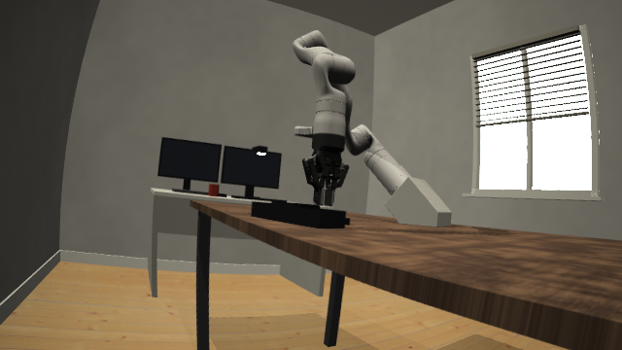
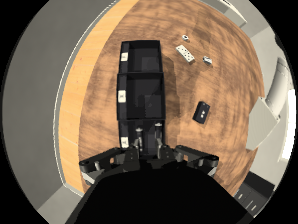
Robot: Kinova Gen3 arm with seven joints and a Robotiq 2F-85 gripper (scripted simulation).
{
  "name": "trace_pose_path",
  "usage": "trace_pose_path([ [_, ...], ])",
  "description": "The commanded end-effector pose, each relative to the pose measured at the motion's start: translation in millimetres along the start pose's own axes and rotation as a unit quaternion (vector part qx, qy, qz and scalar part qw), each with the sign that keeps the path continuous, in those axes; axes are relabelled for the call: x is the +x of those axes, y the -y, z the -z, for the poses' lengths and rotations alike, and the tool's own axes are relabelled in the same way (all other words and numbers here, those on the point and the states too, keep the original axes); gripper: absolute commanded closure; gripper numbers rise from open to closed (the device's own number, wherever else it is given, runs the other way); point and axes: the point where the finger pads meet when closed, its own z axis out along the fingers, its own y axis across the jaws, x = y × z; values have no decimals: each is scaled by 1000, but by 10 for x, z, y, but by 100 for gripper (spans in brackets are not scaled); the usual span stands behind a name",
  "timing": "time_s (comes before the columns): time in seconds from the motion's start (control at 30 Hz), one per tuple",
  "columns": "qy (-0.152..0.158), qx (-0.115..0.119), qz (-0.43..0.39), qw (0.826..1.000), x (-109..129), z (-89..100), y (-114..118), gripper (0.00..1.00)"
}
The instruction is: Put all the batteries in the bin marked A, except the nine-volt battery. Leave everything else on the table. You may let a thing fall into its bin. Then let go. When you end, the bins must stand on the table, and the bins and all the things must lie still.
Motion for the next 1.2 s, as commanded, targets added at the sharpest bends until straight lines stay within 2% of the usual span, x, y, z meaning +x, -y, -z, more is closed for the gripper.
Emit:
trace_pose_path([
  [0.0, 1, 4, 4, 1000, -9, 80, 26, 71],
  [0.3, 2, 2, 4, 1000, -18, 202, 14, 71],
  [0.37, 3, 2, 3, 1000, -22, 279, 8, 71],
  [1.17, 1, 4, 5, 1000, -8, 262, 29, 71],
])
